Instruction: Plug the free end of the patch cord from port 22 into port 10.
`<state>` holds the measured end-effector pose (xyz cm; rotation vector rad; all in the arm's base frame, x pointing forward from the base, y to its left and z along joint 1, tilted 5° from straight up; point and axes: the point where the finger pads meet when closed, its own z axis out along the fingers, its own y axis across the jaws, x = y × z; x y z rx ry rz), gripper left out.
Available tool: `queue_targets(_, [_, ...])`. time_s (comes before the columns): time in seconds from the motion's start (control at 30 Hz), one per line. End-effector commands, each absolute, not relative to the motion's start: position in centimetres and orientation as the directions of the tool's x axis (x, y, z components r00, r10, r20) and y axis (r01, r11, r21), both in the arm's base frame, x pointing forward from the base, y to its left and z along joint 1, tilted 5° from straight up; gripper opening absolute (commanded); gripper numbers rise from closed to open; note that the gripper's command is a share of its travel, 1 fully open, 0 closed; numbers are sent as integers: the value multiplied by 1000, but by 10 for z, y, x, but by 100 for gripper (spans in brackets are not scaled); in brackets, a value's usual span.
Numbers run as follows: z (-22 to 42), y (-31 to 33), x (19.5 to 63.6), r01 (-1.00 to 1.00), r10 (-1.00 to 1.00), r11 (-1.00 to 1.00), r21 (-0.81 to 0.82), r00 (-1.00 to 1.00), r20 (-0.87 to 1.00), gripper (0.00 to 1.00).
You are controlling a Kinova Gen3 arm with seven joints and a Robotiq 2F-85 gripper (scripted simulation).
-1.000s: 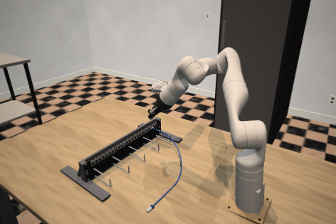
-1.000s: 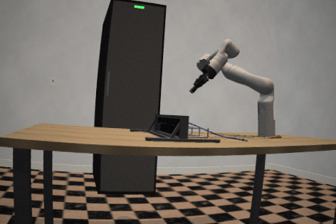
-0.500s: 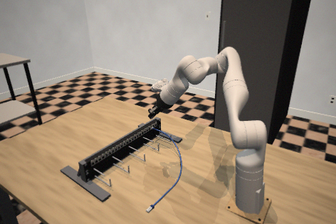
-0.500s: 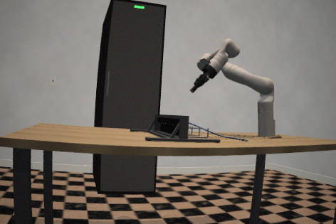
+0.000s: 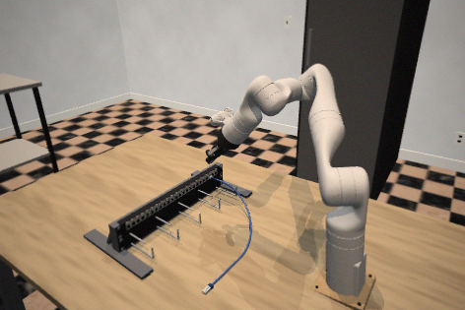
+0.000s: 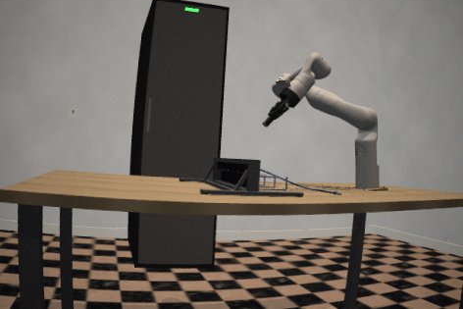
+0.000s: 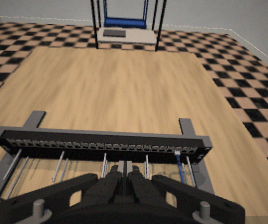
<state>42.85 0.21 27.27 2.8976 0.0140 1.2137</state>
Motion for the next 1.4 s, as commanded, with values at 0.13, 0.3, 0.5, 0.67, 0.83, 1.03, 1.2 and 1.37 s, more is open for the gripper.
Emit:
queue_targets(0.13, [275,1,426,2,2,-1000,1,699,715,0])
queue_targets(0.3, [276,1,425,1,2,-1000,1,700,715,0])
queue_targets(0.5, [278,1,424,2,2,-1000,1,699,715,0])
queue_targets(0.67, [278,1,423,2,2,-1000,1,699,715,0])
queue_targets(0.83, [279,1,422,2,2,-1000,1,699,715,0])
queue_targets(1.03, [281,1,421,2,2,-1000,1,699,715,0])
queue_targets(1.2, [281,1,420,2,2,-1000,1,699,715,0])
queue_targets(1.37, [282,1,420,2,2,-1000,1,699,715,0])
